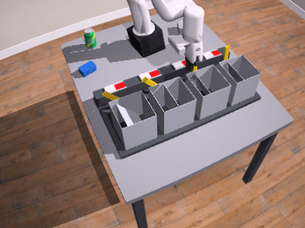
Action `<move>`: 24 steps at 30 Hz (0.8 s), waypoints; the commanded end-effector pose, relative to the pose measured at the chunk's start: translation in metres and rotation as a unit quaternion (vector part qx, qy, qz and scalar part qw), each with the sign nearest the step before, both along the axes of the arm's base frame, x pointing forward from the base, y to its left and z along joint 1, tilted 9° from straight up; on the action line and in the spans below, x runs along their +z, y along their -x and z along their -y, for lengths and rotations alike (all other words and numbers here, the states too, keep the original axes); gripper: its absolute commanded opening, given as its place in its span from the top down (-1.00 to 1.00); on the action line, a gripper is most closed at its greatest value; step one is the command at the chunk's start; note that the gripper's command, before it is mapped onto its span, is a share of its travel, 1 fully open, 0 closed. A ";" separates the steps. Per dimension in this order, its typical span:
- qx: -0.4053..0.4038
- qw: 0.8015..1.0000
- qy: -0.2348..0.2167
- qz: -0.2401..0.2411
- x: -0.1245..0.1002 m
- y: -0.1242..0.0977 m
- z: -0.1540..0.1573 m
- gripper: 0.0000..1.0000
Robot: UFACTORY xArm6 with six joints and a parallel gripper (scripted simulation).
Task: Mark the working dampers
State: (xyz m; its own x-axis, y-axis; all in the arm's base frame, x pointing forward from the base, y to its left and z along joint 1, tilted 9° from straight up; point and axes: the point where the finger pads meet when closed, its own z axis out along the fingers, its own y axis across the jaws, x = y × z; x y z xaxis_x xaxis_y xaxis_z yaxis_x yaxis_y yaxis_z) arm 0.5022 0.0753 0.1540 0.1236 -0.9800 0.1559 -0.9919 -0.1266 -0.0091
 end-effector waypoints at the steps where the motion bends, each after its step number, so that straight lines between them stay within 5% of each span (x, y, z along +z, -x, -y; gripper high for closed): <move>1: 0.000 1.000 -0.001 0.004 0.002 0.040 0.005 1.00; 24: 0.000 1.000 -0.001 0.004 0.000 0.190 0.024 1.00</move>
State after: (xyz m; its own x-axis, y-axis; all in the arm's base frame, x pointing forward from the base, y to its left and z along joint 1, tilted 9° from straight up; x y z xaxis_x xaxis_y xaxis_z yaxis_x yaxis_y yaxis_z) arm 0.3452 0.0548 0.1484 0.1238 -0.9798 0.1570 -0.9921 -0.1258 -0.0026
